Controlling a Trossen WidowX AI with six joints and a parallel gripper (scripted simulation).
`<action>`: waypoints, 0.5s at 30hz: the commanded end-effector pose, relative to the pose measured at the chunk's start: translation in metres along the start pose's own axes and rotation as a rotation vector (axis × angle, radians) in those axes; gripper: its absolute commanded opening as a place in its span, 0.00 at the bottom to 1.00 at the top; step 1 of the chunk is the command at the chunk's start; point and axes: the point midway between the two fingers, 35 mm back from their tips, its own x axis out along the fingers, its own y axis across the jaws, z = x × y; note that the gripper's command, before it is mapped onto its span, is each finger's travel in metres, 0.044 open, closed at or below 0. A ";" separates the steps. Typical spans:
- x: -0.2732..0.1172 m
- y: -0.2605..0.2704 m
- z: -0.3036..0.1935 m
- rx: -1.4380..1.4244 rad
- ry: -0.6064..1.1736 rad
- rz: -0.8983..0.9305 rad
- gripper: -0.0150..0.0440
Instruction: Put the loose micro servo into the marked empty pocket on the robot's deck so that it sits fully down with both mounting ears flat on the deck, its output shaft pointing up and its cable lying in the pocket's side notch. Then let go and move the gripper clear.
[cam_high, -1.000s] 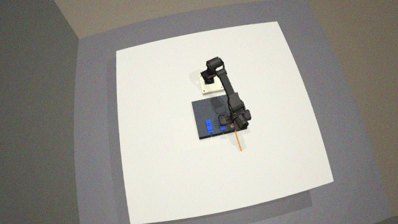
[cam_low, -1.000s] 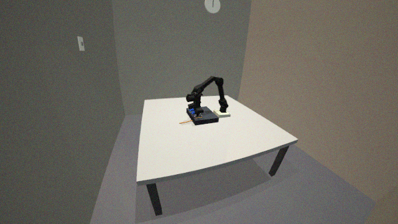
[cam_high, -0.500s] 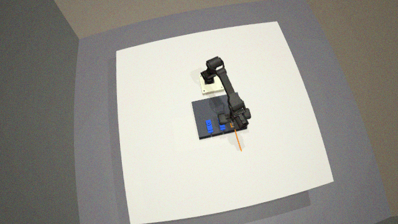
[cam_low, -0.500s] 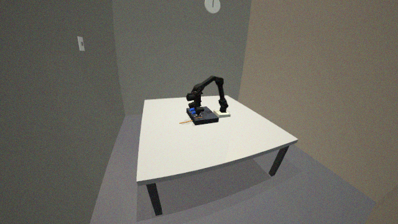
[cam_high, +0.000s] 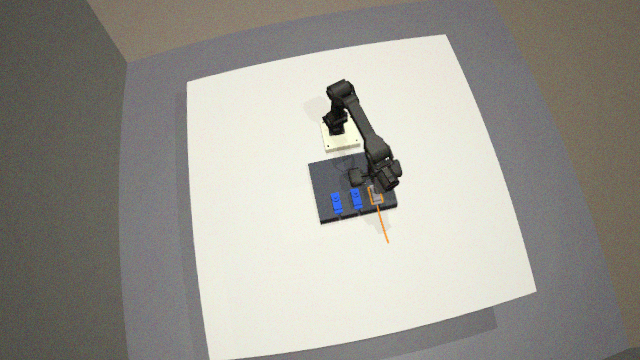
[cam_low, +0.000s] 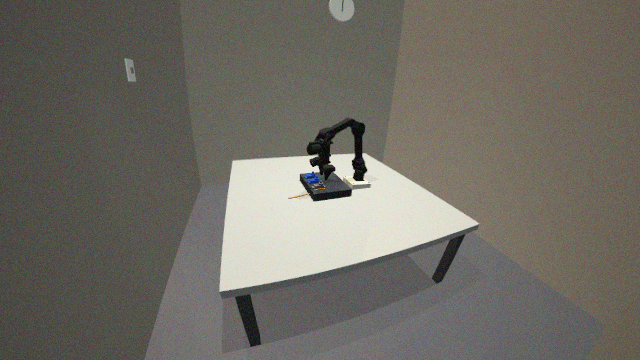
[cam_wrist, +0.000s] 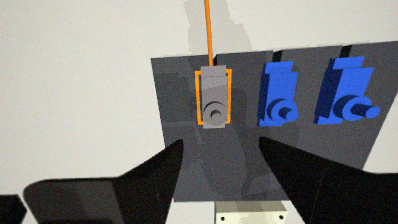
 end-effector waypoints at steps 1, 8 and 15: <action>-0.028 0.002 -0.037 0.001 -0.018 0.007 0.97; -0.042 0.000 -0.068 0.000 -0.016 0.007 1.00; -0.081 -0.001 -0.067 -0.006 -0.028 0.008 1.00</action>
